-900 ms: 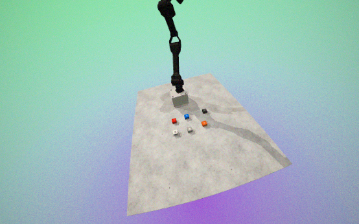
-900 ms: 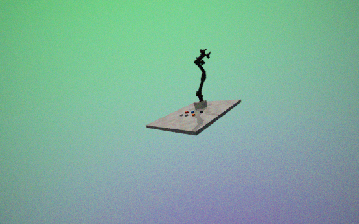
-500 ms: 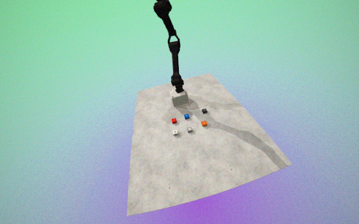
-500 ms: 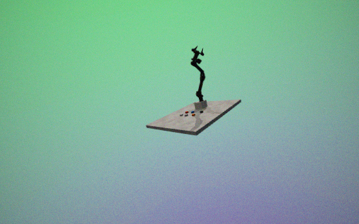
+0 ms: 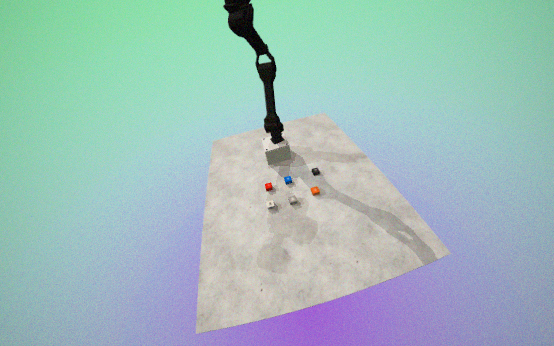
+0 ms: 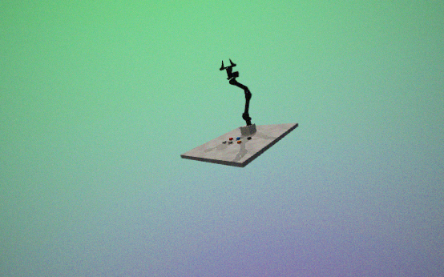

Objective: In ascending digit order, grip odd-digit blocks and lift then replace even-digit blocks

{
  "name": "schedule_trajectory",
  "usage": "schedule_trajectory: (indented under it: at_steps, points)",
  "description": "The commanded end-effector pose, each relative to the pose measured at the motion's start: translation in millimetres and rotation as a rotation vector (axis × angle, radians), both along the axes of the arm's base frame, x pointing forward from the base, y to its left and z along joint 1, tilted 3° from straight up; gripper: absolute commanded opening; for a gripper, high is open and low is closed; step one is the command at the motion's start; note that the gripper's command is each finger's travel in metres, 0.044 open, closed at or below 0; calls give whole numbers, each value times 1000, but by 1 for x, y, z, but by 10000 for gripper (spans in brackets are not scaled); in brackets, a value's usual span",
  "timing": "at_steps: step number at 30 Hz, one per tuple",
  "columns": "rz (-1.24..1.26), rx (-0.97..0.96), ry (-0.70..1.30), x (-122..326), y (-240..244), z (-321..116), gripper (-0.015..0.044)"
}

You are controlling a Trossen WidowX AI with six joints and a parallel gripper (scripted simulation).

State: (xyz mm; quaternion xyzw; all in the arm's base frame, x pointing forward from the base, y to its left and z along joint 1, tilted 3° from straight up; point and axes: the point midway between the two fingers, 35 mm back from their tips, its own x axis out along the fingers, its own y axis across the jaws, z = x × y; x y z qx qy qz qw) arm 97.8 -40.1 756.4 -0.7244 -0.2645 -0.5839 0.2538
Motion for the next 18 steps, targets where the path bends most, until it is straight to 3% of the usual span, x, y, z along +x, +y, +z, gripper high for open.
schedule_trajectory:
  at_steps: [1, 9, 18]
  points:
    - [94, 180, 173, 58, -47, -23, 400]
    - [233, 510, 432, 144, -116, -87, 400]
    - [349, 933, 671, 219, -177, -195, 400]
